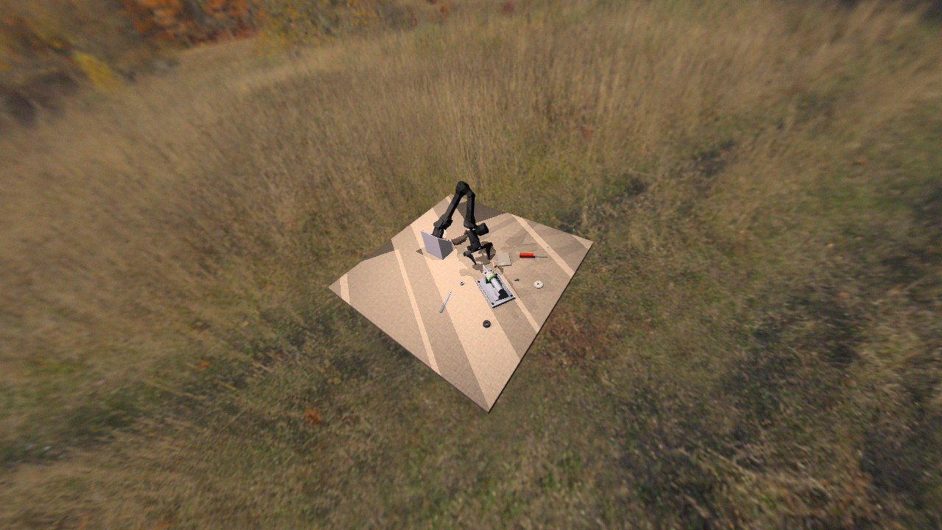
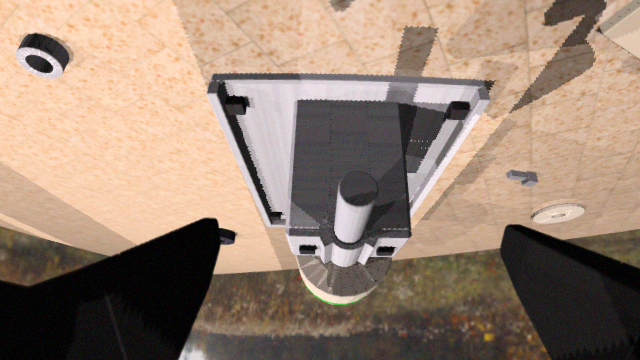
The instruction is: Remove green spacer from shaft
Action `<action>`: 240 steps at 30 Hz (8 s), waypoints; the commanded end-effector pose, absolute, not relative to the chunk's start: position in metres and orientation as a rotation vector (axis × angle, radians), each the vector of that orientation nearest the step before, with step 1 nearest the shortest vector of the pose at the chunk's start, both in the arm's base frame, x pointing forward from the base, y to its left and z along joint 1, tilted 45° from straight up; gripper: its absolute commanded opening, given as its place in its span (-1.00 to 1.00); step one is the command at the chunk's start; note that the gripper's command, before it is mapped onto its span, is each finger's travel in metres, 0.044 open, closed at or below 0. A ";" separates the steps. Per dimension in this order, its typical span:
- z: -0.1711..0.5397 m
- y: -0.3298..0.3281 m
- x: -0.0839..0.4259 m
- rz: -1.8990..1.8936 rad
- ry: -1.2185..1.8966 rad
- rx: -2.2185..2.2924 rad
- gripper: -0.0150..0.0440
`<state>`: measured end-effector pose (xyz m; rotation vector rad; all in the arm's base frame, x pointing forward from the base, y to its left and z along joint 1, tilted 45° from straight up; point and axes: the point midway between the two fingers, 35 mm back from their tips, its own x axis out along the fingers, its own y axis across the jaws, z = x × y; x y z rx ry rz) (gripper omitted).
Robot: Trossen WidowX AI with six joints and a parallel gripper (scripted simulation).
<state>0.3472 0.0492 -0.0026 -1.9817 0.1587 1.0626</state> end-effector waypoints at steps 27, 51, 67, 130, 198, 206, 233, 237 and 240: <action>-0.011 0.061 0.340 0.809 0.291 -2.113 1.00; -0.011 0.061 0.340 0.809 0.291 -2.113 1.00; -0.023 0.062 0.355 0.808 0.291 -2.113 1.00; -0.047 0.064 0.383 0.807 0.290 -2.113 1.00; -0.049 0.065 0.386 0.803 0.291 -2.111 0.20; -0.049 0.065 0.386 0.803 0.291 -2.111 -0.45; -0.045 0.069 0.374 0.808 0.290 -2.113 -0.49; -0.044 0.070 0.372 0.808 0.290 -2.113 -0.49; -0.044 0.071 0.370 0.808 0.291 -2.113 -0.49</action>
